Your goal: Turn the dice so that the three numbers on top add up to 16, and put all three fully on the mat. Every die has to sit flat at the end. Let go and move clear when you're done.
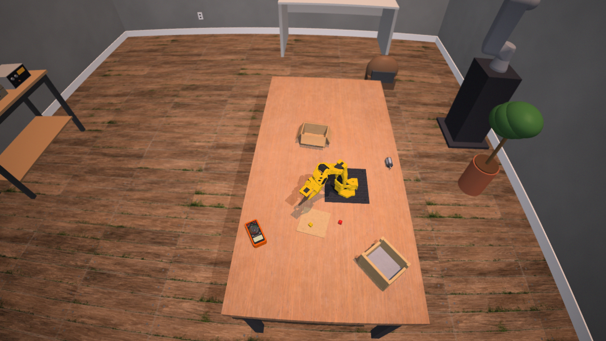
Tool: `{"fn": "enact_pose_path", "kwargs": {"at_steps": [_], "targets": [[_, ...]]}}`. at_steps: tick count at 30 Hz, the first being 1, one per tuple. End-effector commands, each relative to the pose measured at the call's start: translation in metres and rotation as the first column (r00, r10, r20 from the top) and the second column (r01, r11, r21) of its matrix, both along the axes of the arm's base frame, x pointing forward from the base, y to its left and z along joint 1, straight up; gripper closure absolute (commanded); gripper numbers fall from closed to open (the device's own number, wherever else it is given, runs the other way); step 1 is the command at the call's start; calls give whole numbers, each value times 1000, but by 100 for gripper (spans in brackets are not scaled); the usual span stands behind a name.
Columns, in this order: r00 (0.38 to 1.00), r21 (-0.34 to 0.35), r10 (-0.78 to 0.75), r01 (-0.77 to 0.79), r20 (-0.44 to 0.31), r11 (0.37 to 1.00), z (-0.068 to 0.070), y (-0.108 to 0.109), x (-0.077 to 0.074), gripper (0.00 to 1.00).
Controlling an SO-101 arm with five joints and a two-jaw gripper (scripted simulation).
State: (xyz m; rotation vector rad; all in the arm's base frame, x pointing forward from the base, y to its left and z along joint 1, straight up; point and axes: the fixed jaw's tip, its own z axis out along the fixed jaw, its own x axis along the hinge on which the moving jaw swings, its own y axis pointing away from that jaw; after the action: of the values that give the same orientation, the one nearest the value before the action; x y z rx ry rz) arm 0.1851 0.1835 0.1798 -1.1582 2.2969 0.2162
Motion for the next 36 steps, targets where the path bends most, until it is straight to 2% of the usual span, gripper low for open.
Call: {"fn": "enact_pose_path", "kwargs": {"at_steps": [1, 7, 9, 15, 21, 24, 36], "targets": [[999, -62, 30, -27, 44, 998, -3, -22, 10, 75], [992, -188, 93, -77, 81, 979, -12, -59, 23, 75], [992, -188, 93, -77, 81, 979, -12, -59, 23, 75], [983, -310, 163, -128, 89, 942, -23, -97, 29, 75], [972, -405, 223, -176, 72, 897, -32, -128, 29, 75], [967, -438, 246, -196, 61, 877, -35, -140, 28, 75], [958, -489, 284, -230, 37, 841, -42, -159, 25, 75]]}}
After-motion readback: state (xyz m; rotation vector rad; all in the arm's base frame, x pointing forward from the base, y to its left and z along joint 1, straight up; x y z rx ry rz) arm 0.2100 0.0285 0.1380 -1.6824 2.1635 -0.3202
